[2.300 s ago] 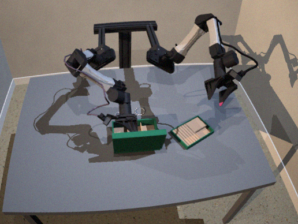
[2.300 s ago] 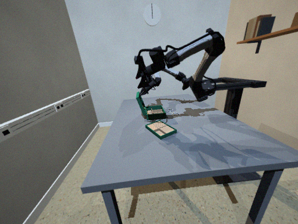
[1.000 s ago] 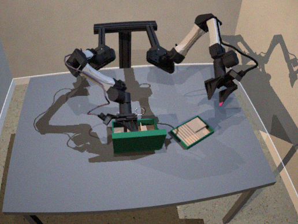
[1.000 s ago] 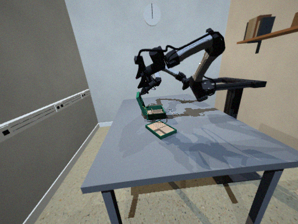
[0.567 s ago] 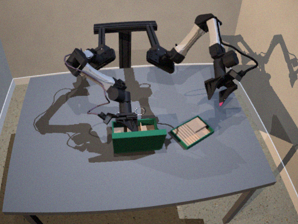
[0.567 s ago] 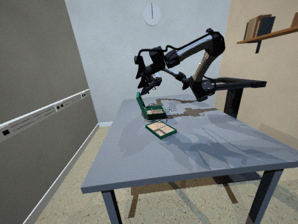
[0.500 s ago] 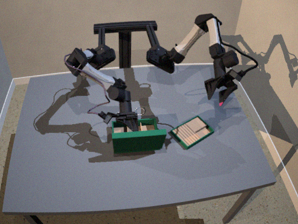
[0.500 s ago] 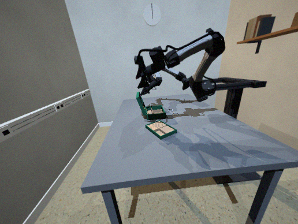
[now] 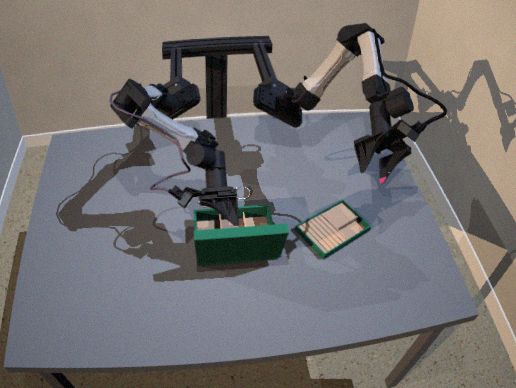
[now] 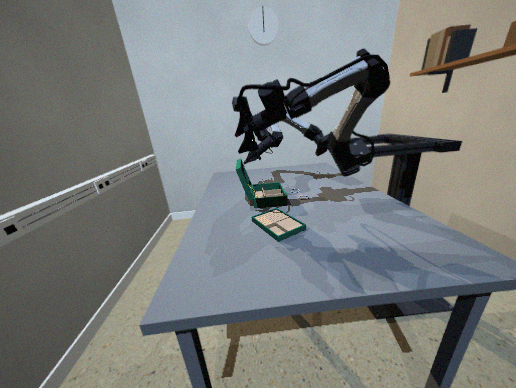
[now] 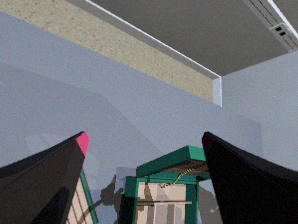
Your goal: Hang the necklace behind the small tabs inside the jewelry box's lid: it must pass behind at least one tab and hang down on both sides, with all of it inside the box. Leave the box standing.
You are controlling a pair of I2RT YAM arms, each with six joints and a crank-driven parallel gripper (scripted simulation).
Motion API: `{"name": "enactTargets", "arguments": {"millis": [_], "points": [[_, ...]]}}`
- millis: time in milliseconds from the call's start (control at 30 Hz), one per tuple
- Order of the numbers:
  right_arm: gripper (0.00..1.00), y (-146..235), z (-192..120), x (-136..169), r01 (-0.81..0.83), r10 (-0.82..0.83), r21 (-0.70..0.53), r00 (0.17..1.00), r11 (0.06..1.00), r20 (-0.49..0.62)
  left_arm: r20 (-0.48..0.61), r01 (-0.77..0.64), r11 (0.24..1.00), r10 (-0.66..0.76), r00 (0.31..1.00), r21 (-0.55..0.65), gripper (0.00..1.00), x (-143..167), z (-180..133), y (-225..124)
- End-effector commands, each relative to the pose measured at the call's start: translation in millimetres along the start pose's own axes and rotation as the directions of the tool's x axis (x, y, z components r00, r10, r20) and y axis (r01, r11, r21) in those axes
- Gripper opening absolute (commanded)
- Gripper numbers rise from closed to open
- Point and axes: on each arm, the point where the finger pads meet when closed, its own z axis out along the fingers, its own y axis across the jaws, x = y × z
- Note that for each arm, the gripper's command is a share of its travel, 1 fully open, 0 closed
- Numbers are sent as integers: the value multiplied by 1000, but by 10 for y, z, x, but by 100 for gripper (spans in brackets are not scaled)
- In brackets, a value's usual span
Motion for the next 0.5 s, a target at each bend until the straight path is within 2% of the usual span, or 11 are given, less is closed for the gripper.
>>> {"name": "enactTargets", "arguments": {"millis": [0, 467], "points": [[4, 248, -114, -49, -37, 38, -48, 999, 998, 13, 83, 2, 1000, -2, 997, 10, 100, -326, -60, -13], [4, 236, -301, -44, -37, 38, -46, 999, 998, 12, 83, 2, 1000, -2, 997, 10, 100, -326, -60, -13]]}}
